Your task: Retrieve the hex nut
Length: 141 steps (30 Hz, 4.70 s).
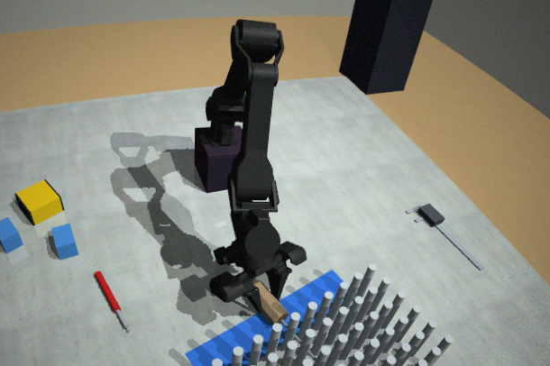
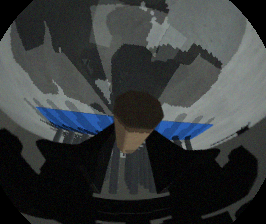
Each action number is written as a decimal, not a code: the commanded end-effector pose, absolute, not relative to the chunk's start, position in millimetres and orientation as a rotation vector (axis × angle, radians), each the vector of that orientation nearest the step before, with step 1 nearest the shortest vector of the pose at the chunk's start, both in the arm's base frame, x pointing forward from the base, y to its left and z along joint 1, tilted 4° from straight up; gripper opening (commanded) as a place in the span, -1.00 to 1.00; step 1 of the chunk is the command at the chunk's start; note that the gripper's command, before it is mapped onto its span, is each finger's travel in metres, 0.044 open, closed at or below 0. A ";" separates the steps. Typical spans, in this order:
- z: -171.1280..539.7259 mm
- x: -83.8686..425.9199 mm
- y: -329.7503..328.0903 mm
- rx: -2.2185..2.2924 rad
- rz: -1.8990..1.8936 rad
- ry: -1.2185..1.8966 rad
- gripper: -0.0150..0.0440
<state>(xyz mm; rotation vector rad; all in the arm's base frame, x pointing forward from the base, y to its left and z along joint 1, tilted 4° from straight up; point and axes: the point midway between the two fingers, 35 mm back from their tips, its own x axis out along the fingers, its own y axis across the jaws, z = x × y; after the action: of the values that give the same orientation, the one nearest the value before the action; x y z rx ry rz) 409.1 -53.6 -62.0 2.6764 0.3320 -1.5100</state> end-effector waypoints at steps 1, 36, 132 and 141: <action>-61.9 407.9 -54.3 2.678 -1.506 0.330 -0.49; -63.6 386.8 -58.4 2.675 -1.508 0.333 -0.49; -67.8 324.0 -72.0 2.669 -1.517 0.332 -0.49; -68.2 317.6 -73.4 2.669 -1.518 0.332 -0.49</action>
<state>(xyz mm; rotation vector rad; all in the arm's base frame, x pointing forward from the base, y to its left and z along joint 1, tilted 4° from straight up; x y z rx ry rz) 319.0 -73.5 -68.7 2.6675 0.3259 -1.5246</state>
